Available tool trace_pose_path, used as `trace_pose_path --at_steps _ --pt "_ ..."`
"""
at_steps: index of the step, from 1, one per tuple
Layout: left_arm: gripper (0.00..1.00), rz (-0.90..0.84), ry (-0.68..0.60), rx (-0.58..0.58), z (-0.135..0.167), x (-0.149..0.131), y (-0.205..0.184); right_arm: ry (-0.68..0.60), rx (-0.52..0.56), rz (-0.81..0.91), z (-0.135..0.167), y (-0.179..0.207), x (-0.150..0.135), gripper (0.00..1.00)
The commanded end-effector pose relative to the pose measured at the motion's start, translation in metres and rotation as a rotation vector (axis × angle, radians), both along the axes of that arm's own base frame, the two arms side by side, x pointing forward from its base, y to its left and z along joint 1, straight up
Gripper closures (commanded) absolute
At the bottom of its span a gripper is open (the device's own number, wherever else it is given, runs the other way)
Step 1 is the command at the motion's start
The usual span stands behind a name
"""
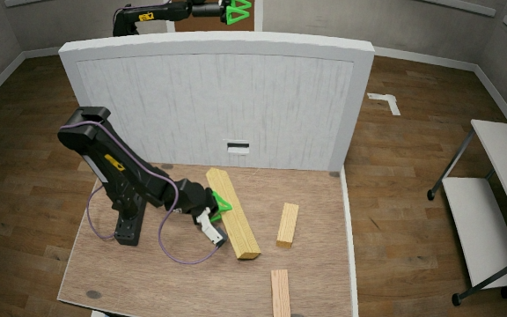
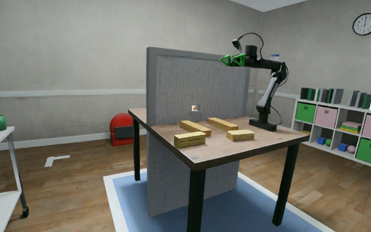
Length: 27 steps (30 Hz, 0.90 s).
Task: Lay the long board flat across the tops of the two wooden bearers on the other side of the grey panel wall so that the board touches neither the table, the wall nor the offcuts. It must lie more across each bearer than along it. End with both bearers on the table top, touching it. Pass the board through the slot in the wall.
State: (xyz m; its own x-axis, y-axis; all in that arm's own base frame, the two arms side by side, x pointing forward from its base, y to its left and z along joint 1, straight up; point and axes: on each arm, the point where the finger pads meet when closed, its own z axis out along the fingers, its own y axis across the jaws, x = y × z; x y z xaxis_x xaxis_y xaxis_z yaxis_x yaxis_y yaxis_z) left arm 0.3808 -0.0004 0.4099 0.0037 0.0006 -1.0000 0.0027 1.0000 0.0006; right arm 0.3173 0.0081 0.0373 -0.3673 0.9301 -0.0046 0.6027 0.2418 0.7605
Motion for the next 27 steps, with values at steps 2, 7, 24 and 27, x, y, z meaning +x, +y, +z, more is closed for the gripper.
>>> trace_pose_path --at_steps 2,7,24,27 --pt "0.00 0.008 -0.074 -0.008 0.031 -0.006 0.002 -0.178 -0.003 0.036 0.032 0.005 0.029 1.00" --pt "0.00 0.008 -0.074 -0.008 0.031 -0.006 0.002 -0.172 -0.002 0.032 0.027 0.004 0.026 1.00" --pt "0.00 0.008 -0.074 -0.008 0.031 -0.006 0.002 -0.176 -0.009 0.030 0.020 0.003 0.027 1.00" --pt "0.00 0.008 -0.074 -0.008 0.031 -0.006 0.002 -0.184 -0.013 0.021 0.022 -0.002 0.031 1.00"
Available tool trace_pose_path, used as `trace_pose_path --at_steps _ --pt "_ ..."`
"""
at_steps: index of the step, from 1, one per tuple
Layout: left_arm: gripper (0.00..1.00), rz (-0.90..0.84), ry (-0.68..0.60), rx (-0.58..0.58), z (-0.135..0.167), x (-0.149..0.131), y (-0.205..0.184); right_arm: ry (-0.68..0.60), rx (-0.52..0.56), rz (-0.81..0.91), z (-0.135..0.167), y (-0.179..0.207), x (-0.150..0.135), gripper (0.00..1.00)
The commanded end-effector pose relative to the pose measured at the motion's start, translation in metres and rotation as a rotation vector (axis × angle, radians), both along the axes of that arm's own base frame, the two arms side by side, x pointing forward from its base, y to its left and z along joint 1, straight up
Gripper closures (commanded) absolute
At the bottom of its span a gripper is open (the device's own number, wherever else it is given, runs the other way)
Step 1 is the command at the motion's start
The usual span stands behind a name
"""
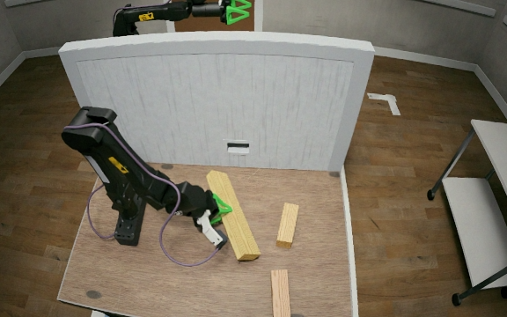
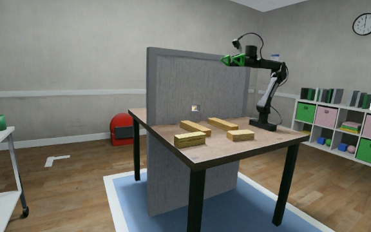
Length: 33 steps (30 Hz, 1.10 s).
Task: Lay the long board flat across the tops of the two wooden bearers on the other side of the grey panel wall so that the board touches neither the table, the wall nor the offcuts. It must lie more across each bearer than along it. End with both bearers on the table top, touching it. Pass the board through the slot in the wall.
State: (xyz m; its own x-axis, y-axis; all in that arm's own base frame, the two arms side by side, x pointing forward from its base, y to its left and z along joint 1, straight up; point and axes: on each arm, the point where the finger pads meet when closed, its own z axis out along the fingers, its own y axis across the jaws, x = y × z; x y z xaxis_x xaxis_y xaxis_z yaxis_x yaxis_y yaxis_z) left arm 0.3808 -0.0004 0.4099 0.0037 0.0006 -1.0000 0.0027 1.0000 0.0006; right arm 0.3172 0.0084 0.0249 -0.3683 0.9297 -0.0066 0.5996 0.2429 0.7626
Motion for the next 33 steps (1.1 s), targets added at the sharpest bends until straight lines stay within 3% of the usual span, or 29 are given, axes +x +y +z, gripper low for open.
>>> trace_pose_path --at_steps 1,3,6,8,13,15,17,23,27,28,30,31,33 --pt "0.00 0.008 -0.074 -0.008 0.031 -0.006 0.002 -0.183 -0.012 0.018 0.034 -0.003 0.031 1.00" --pt "0.00 0.008 -0.074 -0.008 0.031 -0.006 0.002 -0.143 -0.008 0.018 0.018 -0.001 0.017 1.00" --pt "0.00 0.008 -0.074 -0.008 0.031 -0.006 0.002 -0.184 -0.020 0.033 0.031 0.001 0.031 1.00" --pt "0.00 0.008 -0.074 -0.008 0.031 -0.006 0.002 -0.145 -0.017 0.040 0.015 0.004 0.017 1.00" --pt "0.00 0.008 -0.074 -0.008 0.031 -0.006 0.002 -0.188 -0.020 0.033 0.032 0.000 0.034 1.00" --pt "0.00 0.008 -0.074 -0.008 0.031 -0.006 0.002 -0.137 -0.017 0.034 0.010 0.002 0.015 1.00" --pt "0.00 0.008 -0.074 -0.008 0.031 -0.006 0.002 -0.177 -0.022 0.026 0.024 -0.002 0.030 1.00" --pt "0.00 0.008 -0.074 -0.008 0.031 -0.006 0.002 -0.143 -0.019 0.023 0.008 -0.001 0.017 1.00" --pt "0.00 0.008 -0.074 -0.008 0.031 -0.006 0.002 -0.177 -0.017 0.024 0.024 -0.002 0.035 1.00" --pt "0.00 0.008 -0.074 -0.008 0.031 -0.006 0.002 -0.108 0.008 0.008 -0.001 -0.001 0.011 1.00" --pt "0.00 0.008 -0.074 -0.008 0.031 -0.006 0.002 -0.108 0.008 0.008 -0.001 -0.001 0.011 1.00" --pt "0.00 0.008 -0.074 -0.008 0.031 -0.006 0.002 -0.187 0.003 0.019 0.017 -0.002 0.025 1.00" --pt "0.00 0.008 -0.074 -0.008 0.031 -0.006 0.002 -0.189 0.013 0.021 0.012 -0.001 0.018 1.00"
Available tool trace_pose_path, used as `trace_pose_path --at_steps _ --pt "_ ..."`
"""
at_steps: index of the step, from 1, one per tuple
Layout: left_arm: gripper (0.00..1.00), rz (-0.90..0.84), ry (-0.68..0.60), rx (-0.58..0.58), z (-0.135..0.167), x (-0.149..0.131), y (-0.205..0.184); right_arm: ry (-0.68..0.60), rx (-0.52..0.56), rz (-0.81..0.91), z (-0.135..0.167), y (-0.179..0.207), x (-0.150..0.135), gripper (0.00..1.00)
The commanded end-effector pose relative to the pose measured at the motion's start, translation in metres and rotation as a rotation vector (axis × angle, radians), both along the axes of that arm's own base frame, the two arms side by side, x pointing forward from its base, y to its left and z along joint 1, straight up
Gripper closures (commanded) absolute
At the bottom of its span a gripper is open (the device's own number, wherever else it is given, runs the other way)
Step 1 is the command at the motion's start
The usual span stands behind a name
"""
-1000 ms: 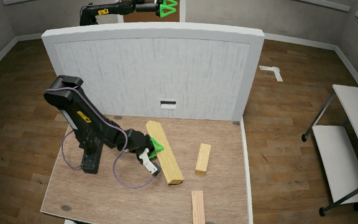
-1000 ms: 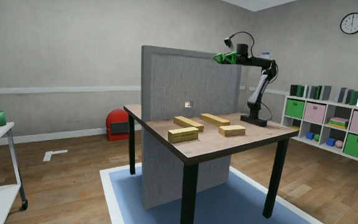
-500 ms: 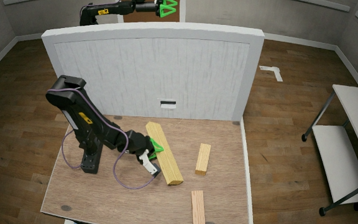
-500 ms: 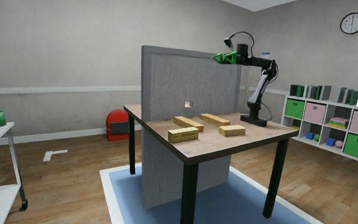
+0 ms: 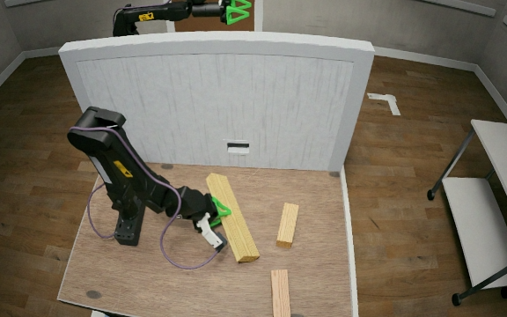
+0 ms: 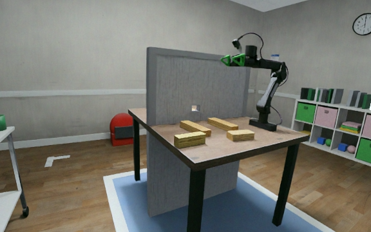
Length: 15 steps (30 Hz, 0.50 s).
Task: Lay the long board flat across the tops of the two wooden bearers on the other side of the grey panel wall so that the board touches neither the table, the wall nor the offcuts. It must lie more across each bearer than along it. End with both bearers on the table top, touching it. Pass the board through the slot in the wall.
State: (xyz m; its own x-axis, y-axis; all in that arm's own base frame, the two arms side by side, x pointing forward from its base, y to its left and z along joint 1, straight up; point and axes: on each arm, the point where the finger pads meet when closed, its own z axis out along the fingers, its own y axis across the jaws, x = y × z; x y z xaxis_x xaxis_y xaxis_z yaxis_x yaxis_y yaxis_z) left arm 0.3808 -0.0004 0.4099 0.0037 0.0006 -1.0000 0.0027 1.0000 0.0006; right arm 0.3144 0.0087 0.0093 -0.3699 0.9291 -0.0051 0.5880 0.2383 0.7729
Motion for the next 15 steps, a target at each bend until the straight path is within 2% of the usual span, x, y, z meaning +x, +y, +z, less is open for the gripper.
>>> trace_pose_path --at_steps 1,10,12,15 --pt "0.00 0.008 -0.074 -0.008 0.0307 -0.0061 0.0024 -0.182 0.008 0.019 0.0271 -0.0012 0.0198 1.00" --pt "0.00 0.008 -0.074 -0.008 0.0307 -0.0061 0.0024 -0.246 0.028 0.023 0.0257 -0.0028 0.0153 1.00" --pt "0.00 0.008 -0.074 -0.008 0.0307 -0.0061 0.0024 -0.221 0.018 0.011 0.0247 -0.0066 0.0215 1.00" --pt "0.00 0.008 -0.074 -0.008 0.0307 -0.0061 0.0024 -0.212 0.025 0.020 0.0212 -0.0027 0.0162 1.00"
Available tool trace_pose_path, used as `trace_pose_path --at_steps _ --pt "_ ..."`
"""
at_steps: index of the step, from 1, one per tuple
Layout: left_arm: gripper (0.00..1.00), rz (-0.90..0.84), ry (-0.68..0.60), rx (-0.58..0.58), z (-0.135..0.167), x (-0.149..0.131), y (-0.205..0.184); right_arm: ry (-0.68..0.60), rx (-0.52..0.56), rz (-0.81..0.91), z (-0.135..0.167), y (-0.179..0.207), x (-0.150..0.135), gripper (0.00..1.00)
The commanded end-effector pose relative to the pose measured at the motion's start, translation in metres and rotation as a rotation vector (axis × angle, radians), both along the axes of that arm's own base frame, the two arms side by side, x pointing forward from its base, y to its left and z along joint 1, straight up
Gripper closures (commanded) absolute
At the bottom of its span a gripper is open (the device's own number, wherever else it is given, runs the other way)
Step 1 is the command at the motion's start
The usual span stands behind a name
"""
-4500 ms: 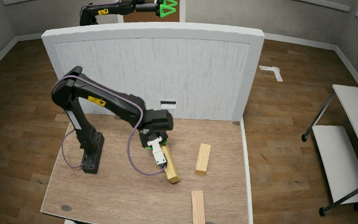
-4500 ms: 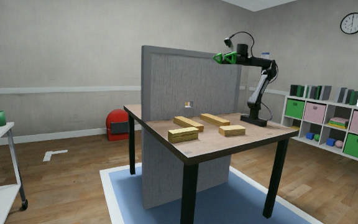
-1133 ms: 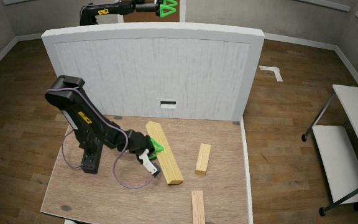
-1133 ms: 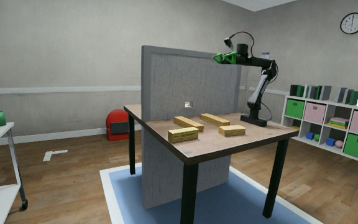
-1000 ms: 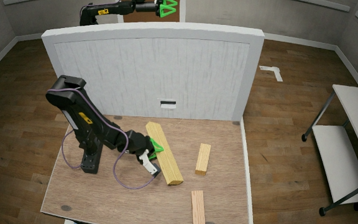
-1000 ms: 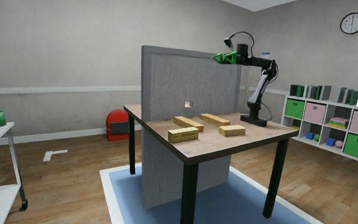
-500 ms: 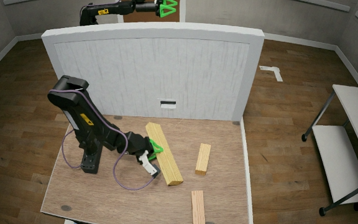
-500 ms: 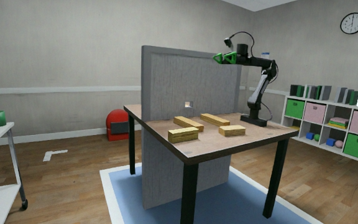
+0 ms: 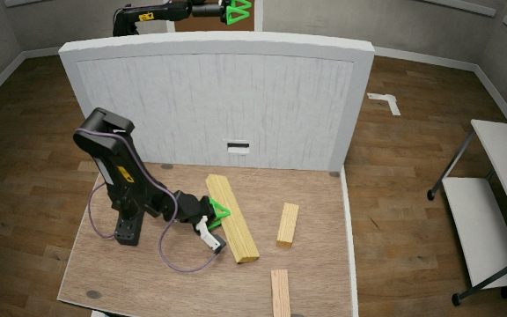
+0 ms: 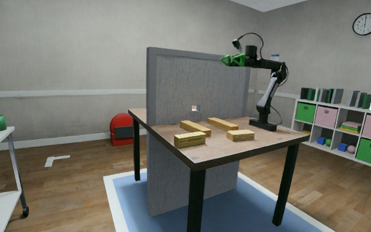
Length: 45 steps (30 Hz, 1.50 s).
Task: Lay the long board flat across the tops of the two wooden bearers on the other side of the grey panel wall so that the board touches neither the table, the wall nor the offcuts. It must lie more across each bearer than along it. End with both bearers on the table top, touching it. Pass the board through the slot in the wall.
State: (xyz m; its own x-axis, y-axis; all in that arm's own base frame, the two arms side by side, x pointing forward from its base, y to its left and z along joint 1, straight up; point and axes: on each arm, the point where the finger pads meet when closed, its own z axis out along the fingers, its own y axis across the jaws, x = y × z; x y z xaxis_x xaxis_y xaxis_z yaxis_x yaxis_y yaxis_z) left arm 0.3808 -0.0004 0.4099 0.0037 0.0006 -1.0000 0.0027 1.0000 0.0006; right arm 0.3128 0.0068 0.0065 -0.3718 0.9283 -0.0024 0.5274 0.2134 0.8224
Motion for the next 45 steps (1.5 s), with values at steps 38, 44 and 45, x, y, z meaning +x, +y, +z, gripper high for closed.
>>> trace_pose_path --at_steps 38,44,45 --pt "0.00 0.008 -0.074 -0.008 0.031 -0.006 0.002 -0.187 -0.035 0.013 0.040 -0.005 0.024 1.00" --pt "0.00 0.008 -0.074 -0.008 0.031 -0.006 0.002 -0.191 -0.036 0.013 0.041 -0.006 0.024 1.00" --pt "0.00 0.008 -0.074 -0.008 0.031 -0.006 0.002 -0.191 -0.036 0.013 0.041 -0.006 0.024 1.00"
